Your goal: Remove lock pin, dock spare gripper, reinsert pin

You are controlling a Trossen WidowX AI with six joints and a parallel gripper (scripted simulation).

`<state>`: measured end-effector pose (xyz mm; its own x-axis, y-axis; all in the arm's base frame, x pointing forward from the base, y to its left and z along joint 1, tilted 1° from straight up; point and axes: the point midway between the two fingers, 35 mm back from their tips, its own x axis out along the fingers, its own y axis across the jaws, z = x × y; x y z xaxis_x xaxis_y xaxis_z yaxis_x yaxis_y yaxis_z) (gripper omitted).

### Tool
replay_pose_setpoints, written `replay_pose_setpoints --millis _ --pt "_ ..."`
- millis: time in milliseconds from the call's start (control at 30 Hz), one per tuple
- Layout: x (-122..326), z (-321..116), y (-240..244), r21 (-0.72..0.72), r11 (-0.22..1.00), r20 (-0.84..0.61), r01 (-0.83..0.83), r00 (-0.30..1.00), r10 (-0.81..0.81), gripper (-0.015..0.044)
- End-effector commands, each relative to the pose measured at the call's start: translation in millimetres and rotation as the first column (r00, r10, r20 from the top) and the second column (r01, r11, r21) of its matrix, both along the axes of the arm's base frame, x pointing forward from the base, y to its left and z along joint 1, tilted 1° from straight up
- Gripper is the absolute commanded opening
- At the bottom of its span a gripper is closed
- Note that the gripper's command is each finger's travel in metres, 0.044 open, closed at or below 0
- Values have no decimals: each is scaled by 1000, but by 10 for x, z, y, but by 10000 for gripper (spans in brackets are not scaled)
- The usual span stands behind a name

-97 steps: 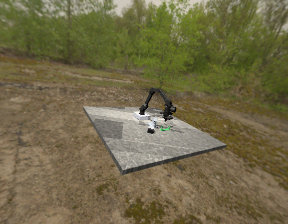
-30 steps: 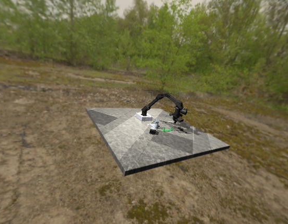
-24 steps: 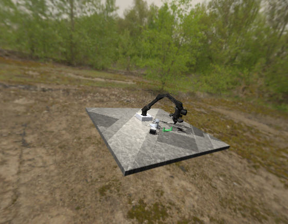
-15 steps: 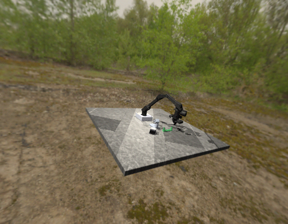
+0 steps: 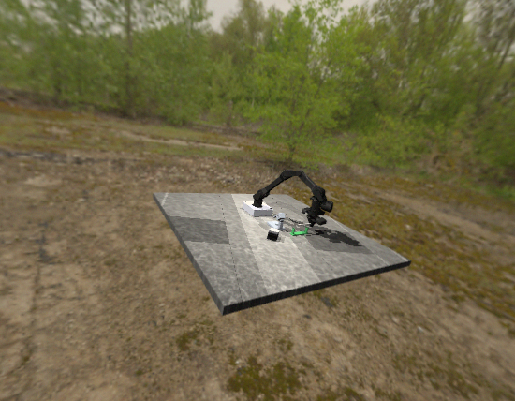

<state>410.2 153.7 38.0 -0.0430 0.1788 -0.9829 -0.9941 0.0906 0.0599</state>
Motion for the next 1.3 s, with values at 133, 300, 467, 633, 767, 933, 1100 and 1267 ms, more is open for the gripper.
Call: replay_pose_setpoints --millis 133,300,467,633,767,933,1100,1267 --pt "6 -115 -2 0 1000 0 -6 1000 6 0" --pt "9 -193 -2 -1 1000 -2 -6 1000 6 0" --pt "9 -204 -2 -1 1000 -2 -6 1000 6 0" --pt "7 -198 0 -1 1000 -4 0 1000 0 52" --pt "7 -198 0 -1 1000 -4 0 1000 0 157" --pt "7 -198 0 -1 1000 -4 0 1000 0 200" --pt "-9 -76 -3 -2 1000 -9 0 1000 0 200" --pt "-38 -2 -12 -7 1000 -23 0 1000 0 200"
